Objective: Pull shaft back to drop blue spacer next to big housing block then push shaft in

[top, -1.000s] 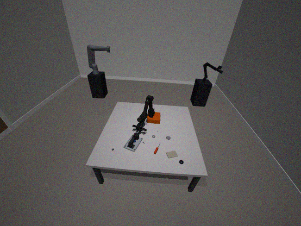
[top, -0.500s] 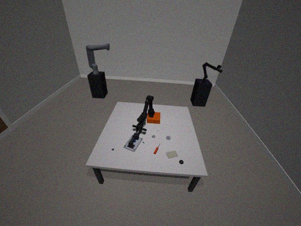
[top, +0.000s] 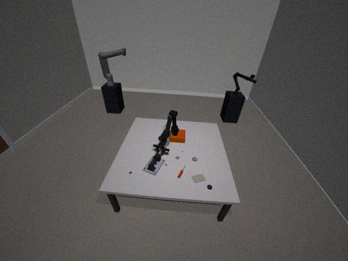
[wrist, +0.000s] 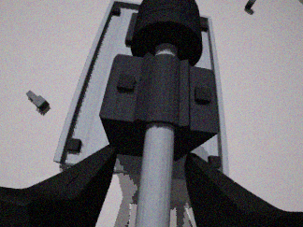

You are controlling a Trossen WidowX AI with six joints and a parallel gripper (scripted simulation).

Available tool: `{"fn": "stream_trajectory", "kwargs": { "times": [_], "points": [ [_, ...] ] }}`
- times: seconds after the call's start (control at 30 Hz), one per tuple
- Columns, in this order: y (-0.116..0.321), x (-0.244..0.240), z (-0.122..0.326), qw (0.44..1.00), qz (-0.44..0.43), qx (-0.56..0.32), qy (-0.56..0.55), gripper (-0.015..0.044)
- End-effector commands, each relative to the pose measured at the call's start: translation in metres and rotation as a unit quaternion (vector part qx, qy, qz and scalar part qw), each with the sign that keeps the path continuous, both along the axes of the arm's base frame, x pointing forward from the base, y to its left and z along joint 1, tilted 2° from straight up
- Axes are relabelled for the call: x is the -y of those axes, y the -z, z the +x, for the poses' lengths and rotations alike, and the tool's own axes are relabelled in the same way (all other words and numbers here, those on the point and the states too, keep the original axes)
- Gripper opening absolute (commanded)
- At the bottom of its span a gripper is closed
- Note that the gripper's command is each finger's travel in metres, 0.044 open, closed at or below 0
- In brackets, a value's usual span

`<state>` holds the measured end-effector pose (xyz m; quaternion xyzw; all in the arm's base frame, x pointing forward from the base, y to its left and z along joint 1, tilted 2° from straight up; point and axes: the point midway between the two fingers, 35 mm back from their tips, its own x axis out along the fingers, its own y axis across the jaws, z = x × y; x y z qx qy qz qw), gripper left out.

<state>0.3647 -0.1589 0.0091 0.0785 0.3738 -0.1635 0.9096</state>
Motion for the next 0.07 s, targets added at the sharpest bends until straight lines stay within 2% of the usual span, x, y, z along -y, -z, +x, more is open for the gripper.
{"fn": "stream_trajectory", "kwargs": {
  "times": [0.0,0.03],
  "points": [
    [0.0001,0.0000,-0.0003,1.000,0.000,0.000,0.000,0.0315],
    [-0.0012,-0.0004,-0.0013,1.000,0.000,0.000,0.000,0.0341]
  ]
}}
